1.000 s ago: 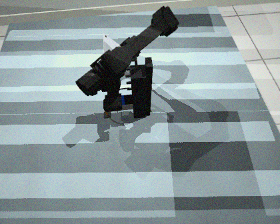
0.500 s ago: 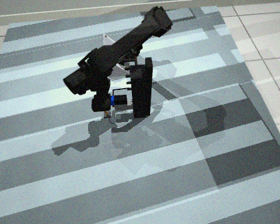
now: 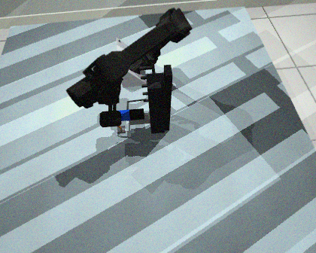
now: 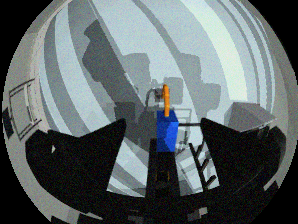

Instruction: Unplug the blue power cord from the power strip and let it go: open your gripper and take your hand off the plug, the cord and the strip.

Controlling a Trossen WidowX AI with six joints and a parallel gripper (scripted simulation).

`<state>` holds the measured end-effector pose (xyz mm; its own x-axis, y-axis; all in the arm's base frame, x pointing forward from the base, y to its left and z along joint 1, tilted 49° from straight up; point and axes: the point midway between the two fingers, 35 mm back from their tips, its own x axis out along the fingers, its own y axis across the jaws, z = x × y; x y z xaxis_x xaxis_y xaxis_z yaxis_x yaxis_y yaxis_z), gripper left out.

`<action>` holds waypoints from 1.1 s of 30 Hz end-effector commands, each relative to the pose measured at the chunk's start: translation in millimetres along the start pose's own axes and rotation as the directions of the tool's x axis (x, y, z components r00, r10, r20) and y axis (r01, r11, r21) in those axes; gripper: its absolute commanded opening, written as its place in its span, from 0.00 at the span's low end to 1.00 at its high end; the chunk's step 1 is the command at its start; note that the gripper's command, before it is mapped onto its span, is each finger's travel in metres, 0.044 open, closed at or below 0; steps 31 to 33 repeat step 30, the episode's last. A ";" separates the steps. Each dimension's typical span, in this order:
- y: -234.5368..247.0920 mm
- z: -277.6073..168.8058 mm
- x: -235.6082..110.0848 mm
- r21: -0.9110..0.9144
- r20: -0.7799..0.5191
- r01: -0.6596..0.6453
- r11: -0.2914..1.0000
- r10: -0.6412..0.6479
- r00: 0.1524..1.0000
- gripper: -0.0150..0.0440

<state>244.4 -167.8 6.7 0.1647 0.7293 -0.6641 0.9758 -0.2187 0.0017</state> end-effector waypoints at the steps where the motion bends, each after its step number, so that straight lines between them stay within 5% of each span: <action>1: -2.4 34.3 -7.5 0.005 0.004 -0.002 1.000 0.002 1.000 1.00; 33: -3.3 44.1 -9.2 0.004 0.005 -0.002 1.000 0.002 1.000 1.00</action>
